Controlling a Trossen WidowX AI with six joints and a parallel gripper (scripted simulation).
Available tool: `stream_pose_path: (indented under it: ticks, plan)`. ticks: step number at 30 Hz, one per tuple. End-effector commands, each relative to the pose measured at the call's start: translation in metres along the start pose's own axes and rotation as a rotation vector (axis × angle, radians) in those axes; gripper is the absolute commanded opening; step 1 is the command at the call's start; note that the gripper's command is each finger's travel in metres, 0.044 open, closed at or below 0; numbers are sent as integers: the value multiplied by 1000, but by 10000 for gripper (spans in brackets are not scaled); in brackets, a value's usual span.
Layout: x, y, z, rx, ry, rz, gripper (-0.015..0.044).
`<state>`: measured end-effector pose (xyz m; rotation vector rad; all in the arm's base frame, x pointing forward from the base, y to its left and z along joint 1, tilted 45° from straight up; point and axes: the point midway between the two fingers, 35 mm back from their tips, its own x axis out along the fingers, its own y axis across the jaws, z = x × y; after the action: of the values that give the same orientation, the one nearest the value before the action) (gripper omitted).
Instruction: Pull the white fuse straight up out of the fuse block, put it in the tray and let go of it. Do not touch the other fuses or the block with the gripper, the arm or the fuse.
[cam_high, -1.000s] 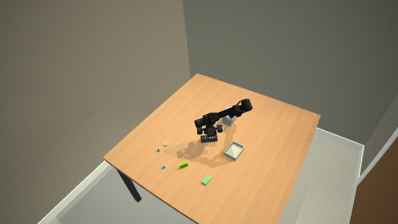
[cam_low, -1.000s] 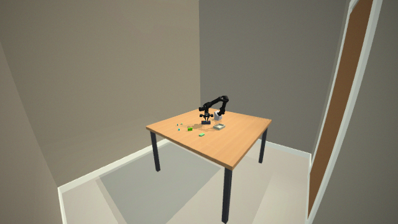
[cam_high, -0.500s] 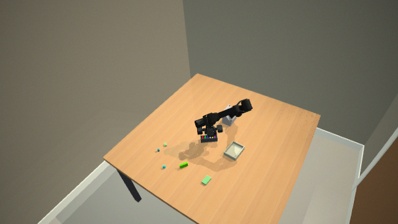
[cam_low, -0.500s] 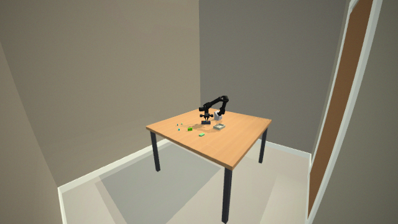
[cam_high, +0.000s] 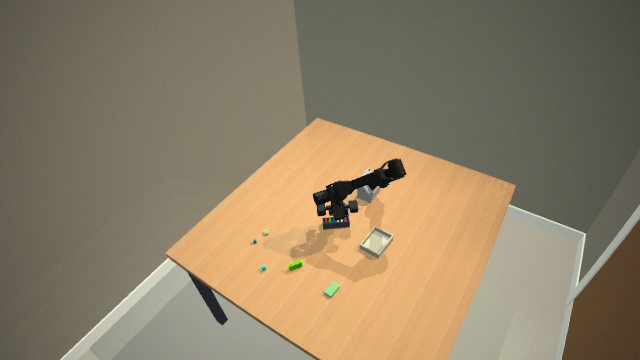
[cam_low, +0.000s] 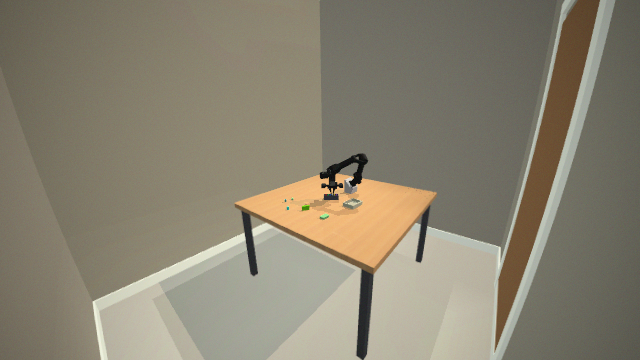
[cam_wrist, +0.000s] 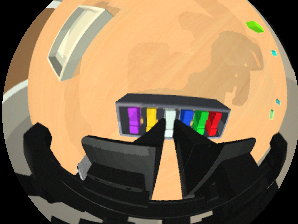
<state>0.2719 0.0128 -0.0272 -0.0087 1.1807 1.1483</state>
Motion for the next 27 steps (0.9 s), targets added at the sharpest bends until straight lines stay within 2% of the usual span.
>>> stream_pose_path:
  ticks: [1,27]
  plan:
    - [-3,-1,0,-2,1,-3,0]
    - [-16,-1,0,-1,0,-3,0]
